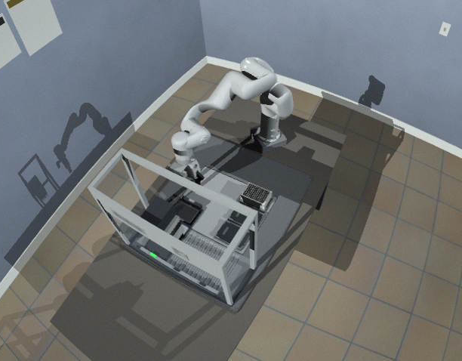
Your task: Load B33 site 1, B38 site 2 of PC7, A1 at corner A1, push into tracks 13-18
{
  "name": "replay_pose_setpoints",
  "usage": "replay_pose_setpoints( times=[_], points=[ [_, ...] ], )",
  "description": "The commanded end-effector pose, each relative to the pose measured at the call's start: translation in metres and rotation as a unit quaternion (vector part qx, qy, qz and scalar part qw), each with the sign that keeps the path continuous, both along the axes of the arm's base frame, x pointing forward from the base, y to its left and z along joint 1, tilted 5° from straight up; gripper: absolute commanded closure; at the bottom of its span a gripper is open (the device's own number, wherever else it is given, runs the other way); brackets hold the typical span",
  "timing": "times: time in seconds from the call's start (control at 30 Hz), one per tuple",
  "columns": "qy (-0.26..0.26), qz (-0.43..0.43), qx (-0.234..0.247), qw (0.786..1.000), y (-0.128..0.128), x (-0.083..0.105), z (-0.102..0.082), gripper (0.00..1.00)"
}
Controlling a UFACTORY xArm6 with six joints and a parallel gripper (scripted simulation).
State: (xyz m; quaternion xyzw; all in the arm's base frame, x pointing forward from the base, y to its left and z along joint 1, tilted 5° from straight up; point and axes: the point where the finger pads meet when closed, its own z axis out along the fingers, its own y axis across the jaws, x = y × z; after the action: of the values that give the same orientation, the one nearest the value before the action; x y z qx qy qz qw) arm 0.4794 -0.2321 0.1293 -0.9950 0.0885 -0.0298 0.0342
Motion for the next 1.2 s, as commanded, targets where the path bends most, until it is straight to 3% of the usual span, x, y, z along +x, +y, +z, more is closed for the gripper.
replay_pose_setpoints(
  times=[0.0,0.27,1.17],
  points=[
    [-0.003,0.0,-0.001,1.0,-0.001,0.001,0.01,0.18],
    [-0.003,0.0,-0.001,1.0,-0.002,0.0,0.023,0.18],
    [-0.002,0.0,-0.001,1.0,-0.002,0.0,0.023,0.18]
  ],
)
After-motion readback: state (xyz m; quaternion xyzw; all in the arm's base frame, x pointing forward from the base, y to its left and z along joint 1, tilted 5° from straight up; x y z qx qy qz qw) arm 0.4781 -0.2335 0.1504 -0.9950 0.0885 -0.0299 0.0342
